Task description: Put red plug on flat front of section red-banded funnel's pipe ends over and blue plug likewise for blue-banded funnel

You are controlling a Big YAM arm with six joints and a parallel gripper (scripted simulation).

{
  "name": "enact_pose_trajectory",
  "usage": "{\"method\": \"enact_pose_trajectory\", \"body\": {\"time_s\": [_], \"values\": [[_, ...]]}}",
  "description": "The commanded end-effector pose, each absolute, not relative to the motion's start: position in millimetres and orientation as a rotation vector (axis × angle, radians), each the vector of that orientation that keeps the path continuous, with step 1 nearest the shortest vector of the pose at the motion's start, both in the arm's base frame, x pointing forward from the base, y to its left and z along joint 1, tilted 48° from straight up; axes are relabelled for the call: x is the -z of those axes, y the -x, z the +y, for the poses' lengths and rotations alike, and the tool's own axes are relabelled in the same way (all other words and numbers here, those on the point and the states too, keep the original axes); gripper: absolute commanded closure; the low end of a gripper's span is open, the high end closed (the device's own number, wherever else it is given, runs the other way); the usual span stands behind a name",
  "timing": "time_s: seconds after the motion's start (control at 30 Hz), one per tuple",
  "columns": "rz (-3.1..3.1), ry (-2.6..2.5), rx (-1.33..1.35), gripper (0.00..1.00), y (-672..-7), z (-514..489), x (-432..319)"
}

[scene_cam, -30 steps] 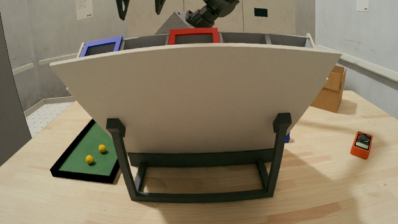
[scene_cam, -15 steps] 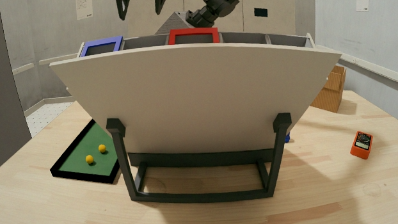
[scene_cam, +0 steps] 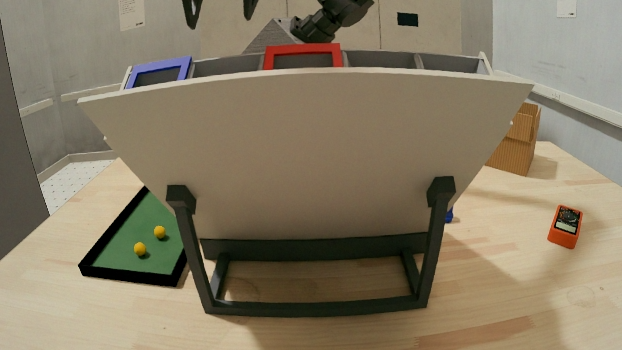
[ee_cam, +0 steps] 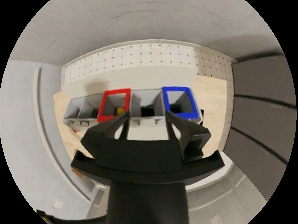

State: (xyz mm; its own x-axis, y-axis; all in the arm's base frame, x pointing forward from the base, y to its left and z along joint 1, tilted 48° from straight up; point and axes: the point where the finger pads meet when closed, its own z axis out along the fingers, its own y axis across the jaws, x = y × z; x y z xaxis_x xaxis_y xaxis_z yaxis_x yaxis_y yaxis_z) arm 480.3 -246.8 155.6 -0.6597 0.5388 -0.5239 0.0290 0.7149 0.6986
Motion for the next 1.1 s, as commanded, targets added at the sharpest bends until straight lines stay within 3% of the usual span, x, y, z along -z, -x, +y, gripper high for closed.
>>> {"method": "enact_pose_trajectory", "body": {"time_s": [0.0, 0.83, 1.07], "values": [[2.129, -0.382, -0.809, 0.41, -490, -268, -187], [2.129, -0.381, -0.81, 0.41, -493, -276, -198], [2.13, -0.382, -0.811, 0.41, -427, -250, -166]]}}
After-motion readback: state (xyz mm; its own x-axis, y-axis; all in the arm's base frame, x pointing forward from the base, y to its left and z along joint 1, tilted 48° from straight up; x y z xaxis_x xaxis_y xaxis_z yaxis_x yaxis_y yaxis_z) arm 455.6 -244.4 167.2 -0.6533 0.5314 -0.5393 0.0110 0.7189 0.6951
